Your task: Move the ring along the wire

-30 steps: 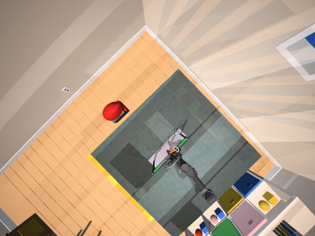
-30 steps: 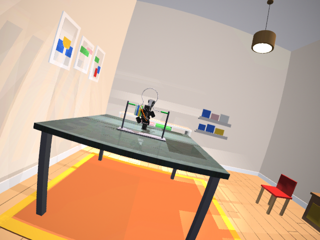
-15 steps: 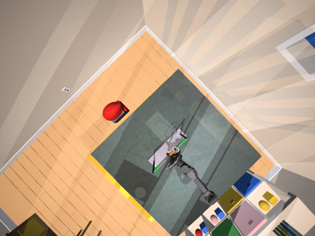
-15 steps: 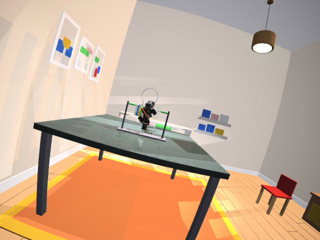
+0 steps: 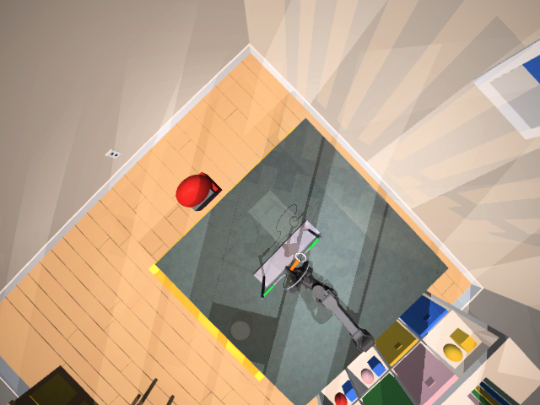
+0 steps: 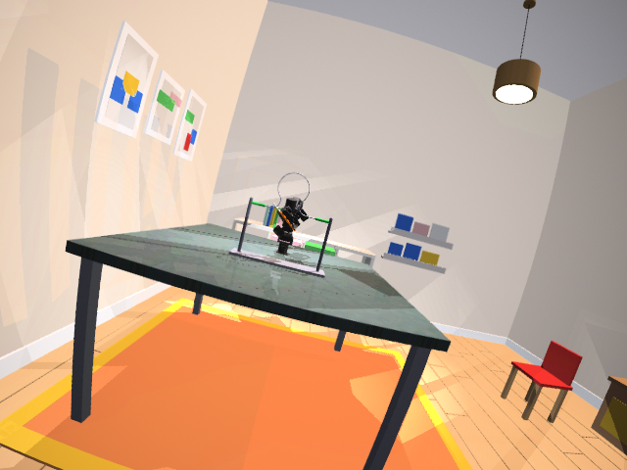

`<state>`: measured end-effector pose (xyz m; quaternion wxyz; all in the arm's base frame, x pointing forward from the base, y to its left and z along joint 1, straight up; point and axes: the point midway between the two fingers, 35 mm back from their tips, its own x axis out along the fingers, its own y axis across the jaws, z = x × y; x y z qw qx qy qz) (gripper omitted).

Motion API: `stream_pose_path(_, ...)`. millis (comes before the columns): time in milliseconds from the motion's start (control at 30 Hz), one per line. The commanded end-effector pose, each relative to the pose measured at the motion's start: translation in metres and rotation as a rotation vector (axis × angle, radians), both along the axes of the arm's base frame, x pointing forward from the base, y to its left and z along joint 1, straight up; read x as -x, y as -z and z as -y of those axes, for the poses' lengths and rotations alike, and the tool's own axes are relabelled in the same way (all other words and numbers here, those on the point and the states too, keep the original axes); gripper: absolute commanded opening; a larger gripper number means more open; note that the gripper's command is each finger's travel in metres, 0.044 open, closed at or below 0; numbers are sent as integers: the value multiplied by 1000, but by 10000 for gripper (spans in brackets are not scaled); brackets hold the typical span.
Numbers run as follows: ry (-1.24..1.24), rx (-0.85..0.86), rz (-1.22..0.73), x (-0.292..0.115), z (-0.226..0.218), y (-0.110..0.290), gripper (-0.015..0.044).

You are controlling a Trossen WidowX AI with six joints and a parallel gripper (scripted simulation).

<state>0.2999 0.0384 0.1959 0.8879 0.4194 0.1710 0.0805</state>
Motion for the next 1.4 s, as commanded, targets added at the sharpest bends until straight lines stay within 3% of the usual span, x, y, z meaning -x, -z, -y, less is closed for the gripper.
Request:
stream_pose_path(0,-15,-26,10,3,-2,-12,-150)
stream_pose_path(1367,-116,-213,-104,20,-13,-43,-150)
